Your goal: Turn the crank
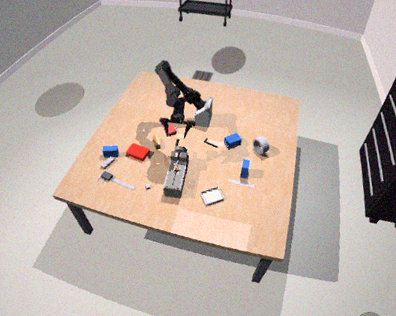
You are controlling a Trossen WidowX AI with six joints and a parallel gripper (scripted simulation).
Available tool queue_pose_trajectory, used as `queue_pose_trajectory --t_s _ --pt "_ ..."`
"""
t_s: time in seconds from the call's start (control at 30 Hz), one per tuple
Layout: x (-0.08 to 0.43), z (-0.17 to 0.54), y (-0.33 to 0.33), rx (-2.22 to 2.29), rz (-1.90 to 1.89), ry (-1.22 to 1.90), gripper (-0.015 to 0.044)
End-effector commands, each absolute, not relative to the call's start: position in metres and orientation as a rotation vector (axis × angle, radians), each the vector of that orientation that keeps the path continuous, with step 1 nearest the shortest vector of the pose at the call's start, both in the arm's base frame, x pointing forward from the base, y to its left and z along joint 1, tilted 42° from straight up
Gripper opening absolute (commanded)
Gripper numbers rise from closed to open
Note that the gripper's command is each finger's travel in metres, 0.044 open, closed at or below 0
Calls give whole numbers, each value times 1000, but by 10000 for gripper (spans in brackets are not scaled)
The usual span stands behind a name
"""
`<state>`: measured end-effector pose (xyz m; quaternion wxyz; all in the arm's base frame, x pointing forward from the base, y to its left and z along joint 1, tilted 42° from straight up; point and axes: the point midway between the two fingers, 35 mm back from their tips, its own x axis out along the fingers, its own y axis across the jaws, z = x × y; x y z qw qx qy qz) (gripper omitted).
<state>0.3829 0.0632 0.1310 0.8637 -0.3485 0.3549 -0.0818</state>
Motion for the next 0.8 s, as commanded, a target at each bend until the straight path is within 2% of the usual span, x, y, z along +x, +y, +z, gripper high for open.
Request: queue_pose_trajectory --t_s 0.0,0.37,0.77 --pt "402 130 69 -725 -184 741 440" --pt "454 114 83 -700 -225 748 440" --pt "461 70 46 -700 -230 747 440"
